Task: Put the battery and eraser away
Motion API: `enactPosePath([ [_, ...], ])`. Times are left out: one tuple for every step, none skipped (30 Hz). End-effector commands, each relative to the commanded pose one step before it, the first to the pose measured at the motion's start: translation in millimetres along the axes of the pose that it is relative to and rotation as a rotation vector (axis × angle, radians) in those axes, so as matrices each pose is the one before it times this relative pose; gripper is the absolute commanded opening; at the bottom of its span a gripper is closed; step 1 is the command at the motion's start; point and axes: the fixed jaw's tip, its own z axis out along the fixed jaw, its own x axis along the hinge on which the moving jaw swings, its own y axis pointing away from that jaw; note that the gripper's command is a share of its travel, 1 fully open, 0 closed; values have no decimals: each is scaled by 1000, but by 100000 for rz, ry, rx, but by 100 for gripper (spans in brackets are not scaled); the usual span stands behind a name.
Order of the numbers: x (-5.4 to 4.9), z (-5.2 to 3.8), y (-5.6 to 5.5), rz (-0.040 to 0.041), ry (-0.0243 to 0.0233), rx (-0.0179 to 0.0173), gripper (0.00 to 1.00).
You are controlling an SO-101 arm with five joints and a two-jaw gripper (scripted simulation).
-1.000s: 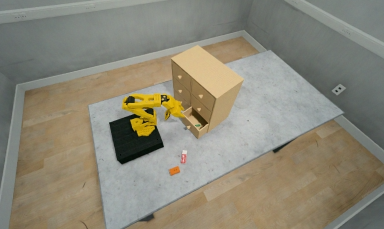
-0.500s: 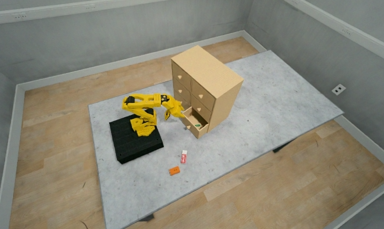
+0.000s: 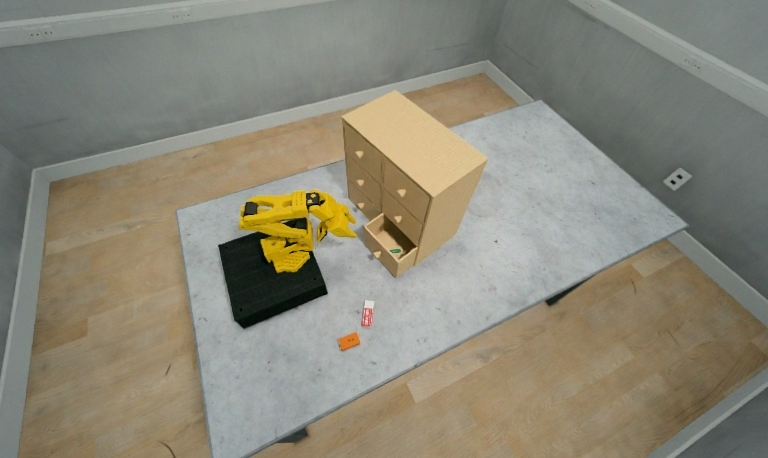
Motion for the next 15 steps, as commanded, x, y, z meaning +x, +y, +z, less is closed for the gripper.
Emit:
enactPosePath([
  [-4749,-231,-873,252,-791,395,23],
  [-94,807,2600,728,1190,-822,23],
  [-103,820,2604,718,1185,-848,23],
  [-115,835,2611,708,1178,-874,22],
  [-123,847,2616,697,1173,-899,22],
  [-136,862,2624,687,1165,-925,22],
  [-144,874,2630,676,1159,-951,22],
  [-156,888,2638,665,1151,-976,22],
  [-164,901,2645,653,1144,-1001,22],
  [-176,915,2654,642,1135,-1026,22],
  [-185,928,2662,630,1128,-1051,22],
  [-197,941,2672,618,1118,-1076,22],
  [-205,954,2681,606,1110,-1100,22],
  [-1,0,0,0,-1,0,21],
  [1,0,0,0,1,0,21],
])
